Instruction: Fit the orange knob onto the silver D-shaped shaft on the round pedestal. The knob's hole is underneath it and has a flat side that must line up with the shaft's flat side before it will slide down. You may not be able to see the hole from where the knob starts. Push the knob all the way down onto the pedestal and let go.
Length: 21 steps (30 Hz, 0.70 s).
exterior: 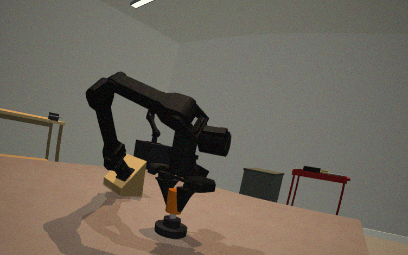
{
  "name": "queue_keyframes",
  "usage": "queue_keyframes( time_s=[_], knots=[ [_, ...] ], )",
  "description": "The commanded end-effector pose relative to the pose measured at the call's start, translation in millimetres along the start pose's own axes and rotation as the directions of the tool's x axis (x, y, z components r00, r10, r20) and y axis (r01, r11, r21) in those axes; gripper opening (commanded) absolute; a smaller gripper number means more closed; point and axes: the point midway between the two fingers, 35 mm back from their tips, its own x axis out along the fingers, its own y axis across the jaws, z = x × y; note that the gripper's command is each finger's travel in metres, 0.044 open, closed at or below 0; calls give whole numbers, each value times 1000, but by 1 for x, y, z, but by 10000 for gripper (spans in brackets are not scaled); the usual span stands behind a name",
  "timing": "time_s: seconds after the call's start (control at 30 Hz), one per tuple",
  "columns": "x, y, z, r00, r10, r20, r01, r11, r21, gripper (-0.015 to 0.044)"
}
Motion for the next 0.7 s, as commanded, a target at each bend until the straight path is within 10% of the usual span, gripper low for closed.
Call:
queue_keyframes(
  time_s=[0.0,0.67],
  knots=[
    [0,-1,-1,1000,-5,0,5,1000,1,0],
    [-5,-4,1,1000,-6,0,6,978,-207,0]
  ],
)
